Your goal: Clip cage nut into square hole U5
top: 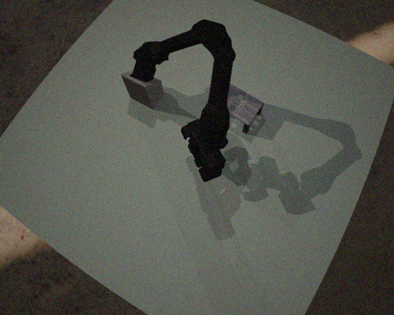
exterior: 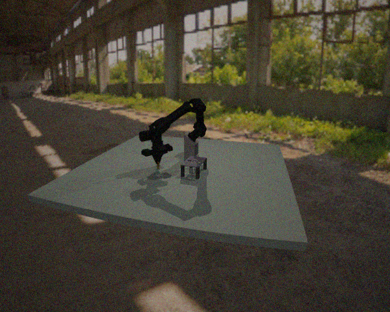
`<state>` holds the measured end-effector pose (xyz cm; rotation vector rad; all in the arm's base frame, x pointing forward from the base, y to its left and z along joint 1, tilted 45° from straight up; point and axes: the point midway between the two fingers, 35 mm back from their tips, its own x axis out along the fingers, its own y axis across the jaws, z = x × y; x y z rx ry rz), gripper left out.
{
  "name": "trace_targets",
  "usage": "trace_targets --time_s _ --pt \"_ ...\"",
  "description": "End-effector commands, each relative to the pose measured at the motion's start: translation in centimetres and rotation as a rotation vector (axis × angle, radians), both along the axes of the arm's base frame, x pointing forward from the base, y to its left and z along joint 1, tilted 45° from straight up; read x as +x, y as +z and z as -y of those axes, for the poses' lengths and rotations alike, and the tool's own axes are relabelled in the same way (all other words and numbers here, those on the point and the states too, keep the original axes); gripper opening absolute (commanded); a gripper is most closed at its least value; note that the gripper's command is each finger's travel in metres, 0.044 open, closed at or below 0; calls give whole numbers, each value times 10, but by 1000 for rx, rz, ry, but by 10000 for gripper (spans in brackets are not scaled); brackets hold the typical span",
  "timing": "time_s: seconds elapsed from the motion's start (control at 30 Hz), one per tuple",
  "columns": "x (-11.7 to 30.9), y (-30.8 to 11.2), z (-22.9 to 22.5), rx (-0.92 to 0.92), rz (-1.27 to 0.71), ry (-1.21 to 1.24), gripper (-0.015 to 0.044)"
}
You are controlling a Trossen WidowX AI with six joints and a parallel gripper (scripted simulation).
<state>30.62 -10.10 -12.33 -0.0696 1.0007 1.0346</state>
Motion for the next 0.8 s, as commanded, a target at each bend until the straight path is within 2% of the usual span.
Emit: trace_targets --time_s 0.0,0.6,0.77 --pt "0 0 0 0 0 0 26" --pt "1 0 0 2 1 -5 26" --pt "-2 14 18 -11 -10 -20 26"
